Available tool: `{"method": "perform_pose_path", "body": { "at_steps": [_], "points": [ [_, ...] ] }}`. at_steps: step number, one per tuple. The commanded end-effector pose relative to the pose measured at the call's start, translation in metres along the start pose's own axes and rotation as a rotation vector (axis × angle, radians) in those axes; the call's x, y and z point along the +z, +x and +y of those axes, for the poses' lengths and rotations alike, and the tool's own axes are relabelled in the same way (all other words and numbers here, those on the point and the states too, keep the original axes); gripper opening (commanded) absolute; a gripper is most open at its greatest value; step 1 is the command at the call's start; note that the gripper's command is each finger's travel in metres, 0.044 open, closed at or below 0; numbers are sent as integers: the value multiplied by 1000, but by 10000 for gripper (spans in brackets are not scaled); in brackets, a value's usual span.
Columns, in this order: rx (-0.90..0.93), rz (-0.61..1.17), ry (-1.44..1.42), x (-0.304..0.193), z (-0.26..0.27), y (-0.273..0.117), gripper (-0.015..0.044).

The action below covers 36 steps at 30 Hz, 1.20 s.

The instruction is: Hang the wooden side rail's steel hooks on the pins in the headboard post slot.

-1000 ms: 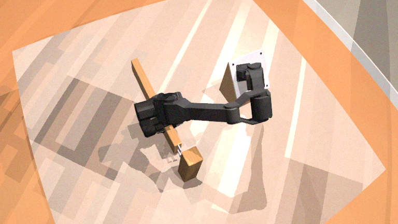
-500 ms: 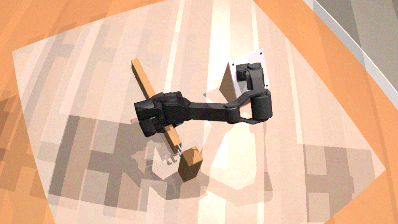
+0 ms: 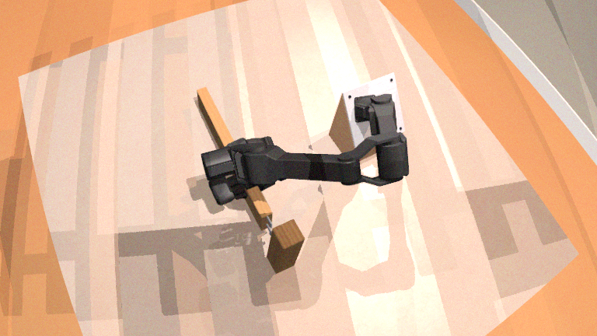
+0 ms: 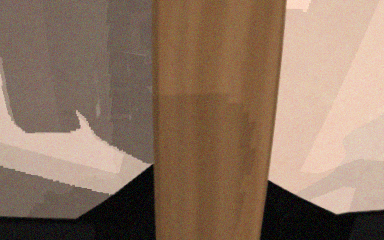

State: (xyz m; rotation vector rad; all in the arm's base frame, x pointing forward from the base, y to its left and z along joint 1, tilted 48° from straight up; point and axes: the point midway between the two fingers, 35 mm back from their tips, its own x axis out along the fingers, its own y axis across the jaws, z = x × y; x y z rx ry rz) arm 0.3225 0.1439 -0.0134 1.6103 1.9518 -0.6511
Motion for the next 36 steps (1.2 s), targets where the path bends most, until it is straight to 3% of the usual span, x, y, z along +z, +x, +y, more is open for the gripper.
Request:
{"method": "perform_pose_path", "body": {
  "at_steps": [1,36],
  "points": [
    [20,-8,-1,2,5,-8,0],
    [20,-7,-1,-2,8,-4,0]
  ]
}}
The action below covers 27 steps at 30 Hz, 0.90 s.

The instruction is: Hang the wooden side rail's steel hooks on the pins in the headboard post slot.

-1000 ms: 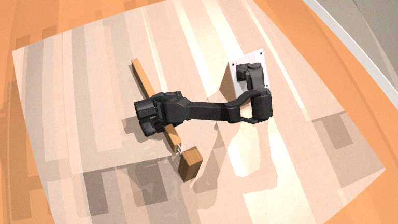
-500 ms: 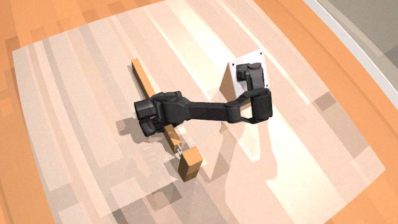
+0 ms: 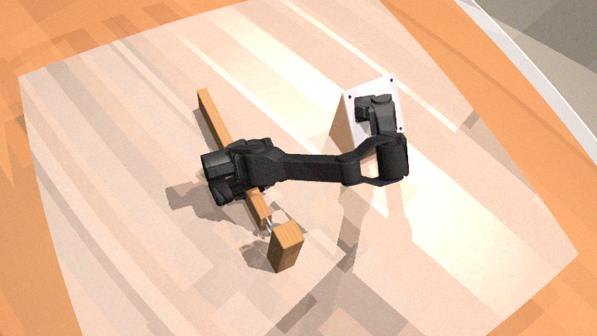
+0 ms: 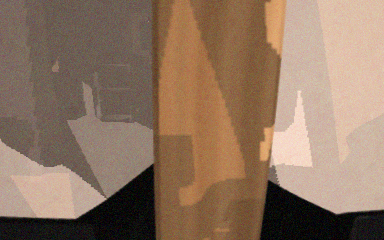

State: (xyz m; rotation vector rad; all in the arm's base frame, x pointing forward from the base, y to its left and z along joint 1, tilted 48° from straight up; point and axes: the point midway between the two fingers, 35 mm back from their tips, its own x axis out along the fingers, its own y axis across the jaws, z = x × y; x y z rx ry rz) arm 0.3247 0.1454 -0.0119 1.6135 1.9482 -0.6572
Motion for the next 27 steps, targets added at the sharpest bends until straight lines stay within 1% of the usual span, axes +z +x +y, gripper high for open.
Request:
{"method": "perform_pose_path", "body": {
  "at_steps": [1,27],
  "points": [
    [18,-5,-6,0,6,-4,0],
    [18,-5,-6,-3,4,-5,0]
  ]
}}
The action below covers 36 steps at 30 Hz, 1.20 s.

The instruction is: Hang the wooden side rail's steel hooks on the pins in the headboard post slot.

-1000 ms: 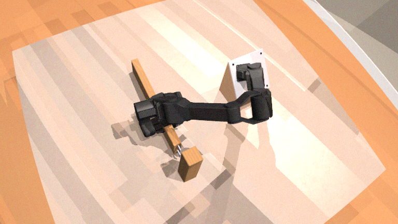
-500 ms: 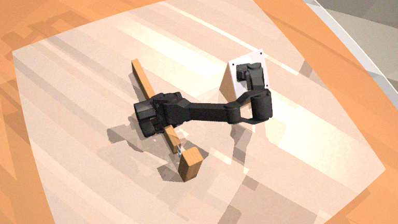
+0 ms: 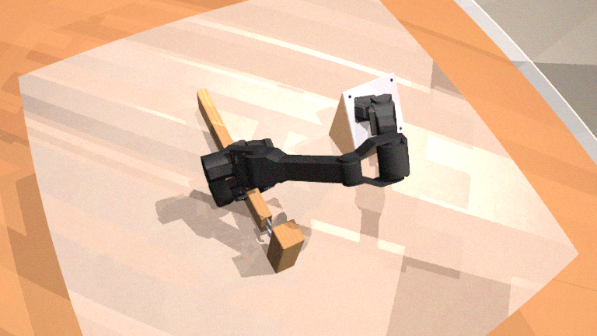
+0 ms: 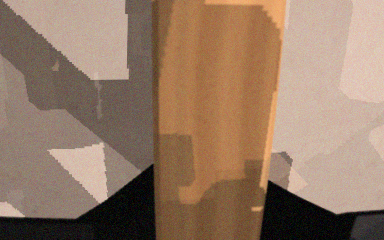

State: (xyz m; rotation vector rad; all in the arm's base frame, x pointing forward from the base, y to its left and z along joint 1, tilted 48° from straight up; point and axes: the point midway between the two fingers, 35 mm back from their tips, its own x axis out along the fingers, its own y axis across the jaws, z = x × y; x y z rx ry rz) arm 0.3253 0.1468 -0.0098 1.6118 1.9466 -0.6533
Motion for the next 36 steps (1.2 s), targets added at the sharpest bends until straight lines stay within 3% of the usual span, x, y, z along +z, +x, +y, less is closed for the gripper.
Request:
{"method": "perform_pose_path", "body": {
  "at_steps": [1,36],
  "points": [
    [17,-4,-2,-1,3,-5,0],
    [17,-4,-2,-5,3,-5,0]
  ]
}}
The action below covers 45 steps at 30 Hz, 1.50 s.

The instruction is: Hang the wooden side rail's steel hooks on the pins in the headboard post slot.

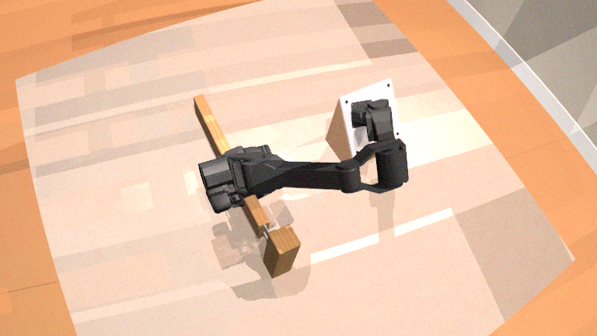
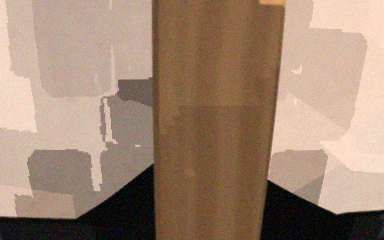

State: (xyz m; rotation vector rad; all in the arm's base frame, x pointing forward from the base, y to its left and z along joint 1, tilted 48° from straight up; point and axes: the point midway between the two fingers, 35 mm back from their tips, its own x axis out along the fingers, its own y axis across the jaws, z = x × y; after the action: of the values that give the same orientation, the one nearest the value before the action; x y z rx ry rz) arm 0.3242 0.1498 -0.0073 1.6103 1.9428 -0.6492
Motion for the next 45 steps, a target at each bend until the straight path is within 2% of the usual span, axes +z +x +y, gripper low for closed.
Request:
{"method": "perform_pose_path", "body": {
  "at_steps": [1,45],
  "points": [
    [14,-2,2,-1,4,-6,0],
    [14,-2,2,-6,2,-4,0]
  ]
}}
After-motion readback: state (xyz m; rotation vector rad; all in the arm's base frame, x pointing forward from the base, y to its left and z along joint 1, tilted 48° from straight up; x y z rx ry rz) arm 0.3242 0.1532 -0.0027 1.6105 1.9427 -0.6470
